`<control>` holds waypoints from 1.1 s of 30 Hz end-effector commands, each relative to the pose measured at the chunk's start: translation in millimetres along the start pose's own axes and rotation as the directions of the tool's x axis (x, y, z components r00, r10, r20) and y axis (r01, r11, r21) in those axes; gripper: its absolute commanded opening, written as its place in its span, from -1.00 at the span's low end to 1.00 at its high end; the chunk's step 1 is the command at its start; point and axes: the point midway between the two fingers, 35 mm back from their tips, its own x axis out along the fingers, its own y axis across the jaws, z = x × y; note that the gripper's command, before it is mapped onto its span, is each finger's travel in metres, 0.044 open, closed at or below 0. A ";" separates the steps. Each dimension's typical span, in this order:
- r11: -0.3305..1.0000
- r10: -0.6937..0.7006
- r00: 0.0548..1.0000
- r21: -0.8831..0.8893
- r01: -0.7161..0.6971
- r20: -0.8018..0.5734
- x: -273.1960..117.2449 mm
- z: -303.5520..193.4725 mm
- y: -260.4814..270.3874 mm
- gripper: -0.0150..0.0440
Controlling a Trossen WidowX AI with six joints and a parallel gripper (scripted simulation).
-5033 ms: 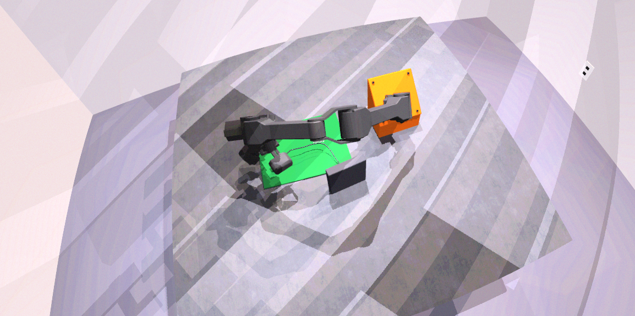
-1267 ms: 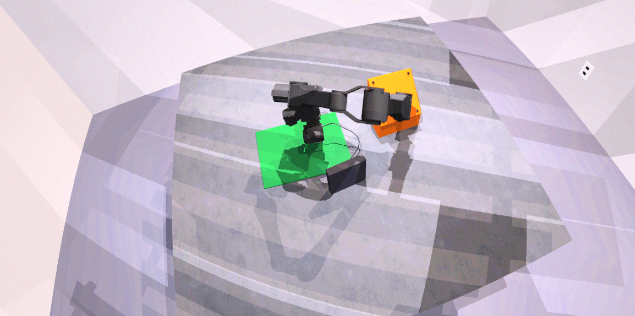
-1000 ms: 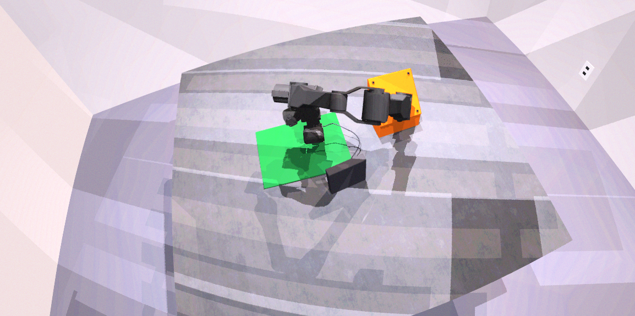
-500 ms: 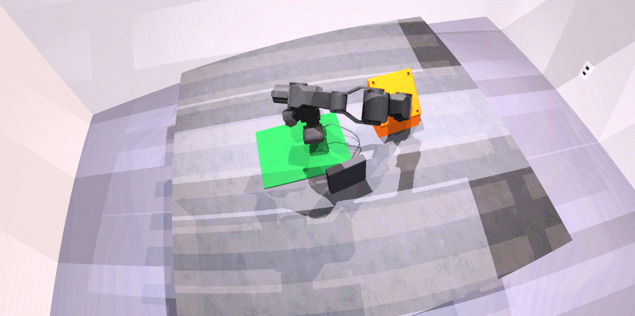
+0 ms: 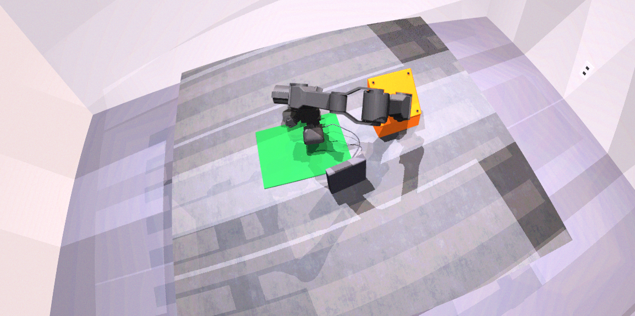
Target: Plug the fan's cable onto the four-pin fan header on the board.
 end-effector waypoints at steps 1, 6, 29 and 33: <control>1.000 0.005 1.000 0.007 -0.005 0.001 1.3 -0.4 0.5 -0.49; 1.000 0.005 1.000 0.007 -0.005 0.001 2.3 -0.6 0.5 -0.49; 1.000 0.006 1.000 0.007 -0.006 0.001 11.8 -0.5 0.7 -0.49; 1.000 0.006 1.000 0.007 -0.006 0.001 14.4 -0.5 0.8 -0.49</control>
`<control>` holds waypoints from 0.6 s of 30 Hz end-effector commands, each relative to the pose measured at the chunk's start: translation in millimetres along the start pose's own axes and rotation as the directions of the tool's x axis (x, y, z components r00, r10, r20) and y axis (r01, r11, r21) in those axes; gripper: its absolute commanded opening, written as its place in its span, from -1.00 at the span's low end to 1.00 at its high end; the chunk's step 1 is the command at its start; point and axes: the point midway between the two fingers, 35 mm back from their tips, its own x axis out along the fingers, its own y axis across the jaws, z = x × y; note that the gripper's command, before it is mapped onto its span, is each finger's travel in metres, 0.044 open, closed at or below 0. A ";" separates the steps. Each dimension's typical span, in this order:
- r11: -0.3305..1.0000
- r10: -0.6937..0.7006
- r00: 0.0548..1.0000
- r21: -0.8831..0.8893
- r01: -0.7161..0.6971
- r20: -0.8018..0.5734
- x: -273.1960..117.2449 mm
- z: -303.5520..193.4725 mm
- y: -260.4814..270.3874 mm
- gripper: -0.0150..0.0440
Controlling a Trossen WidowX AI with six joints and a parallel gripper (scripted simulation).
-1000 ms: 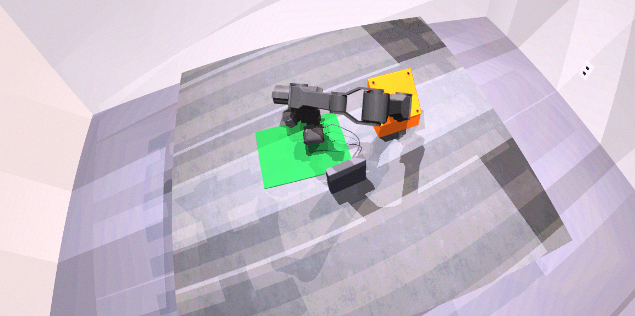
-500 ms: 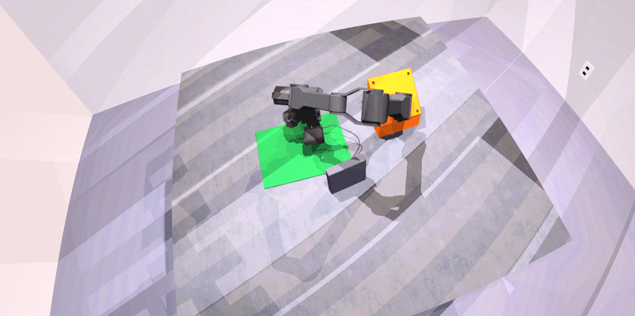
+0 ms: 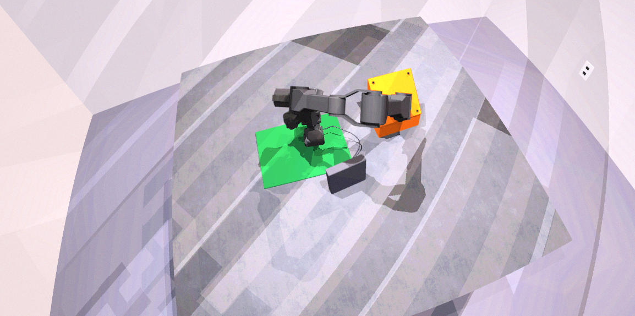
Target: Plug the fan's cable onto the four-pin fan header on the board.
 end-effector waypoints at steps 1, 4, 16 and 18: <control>1.000 0.006 1.000 0.006 -0.006 -0.001 3.5 -0.7 1.0 -0.49; 1.000 0.007 1.000 0.006 -0.007 -0.001 5.6 -0.7 1.0 -0.49; 1.000 0.003 1.000 0.002 -0.003 0.002 6.2 -0.2 -0.1 -0.05; 1.000 0.003 1.000 0.002 -0.003 0.002 6.2 -0.2 -0.1 0.13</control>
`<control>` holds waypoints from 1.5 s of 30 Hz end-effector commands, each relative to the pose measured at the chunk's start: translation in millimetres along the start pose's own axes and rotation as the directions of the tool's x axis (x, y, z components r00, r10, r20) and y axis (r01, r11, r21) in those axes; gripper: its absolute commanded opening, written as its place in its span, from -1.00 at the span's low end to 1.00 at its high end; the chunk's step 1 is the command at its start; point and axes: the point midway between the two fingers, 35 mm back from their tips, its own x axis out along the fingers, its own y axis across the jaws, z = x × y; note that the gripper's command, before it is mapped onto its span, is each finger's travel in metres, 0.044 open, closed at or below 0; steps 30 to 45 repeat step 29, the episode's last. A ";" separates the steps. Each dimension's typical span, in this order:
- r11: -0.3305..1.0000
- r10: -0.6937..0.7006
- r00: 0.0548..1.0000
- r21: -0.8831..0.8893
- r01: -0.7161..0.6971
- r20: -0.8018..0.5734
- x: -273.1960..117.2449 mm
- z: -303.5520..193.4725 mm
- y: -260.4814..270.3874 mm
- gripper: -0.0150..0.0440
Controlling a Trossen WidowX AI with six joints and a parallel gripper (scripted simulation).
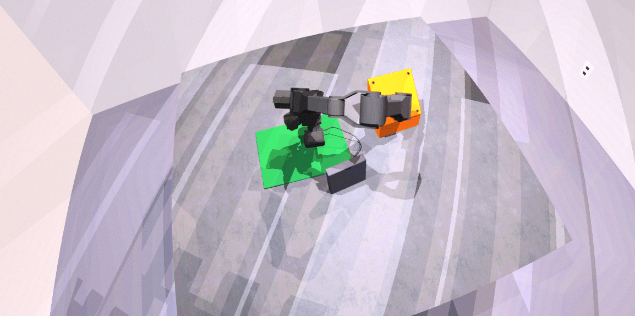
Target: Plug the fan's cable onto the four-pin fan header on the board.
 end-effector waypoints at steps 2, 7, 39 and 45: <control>1.000 0.000 1.000 -0.001 0.000 0.000 -0.2 0.1 0.0 0.31; 1.000 -0.002 1.000 0.000 0.002 0.000 -12.1 1.2 -0.5 0.39; 1.000 0.002 1.000 -0.002 -0.002 0.003 -56.7 118.3 17.4 0.39; 1.000 0.002 1.000 -0.002 -0.002 0.003 -56.7 118.3 17.4 0.39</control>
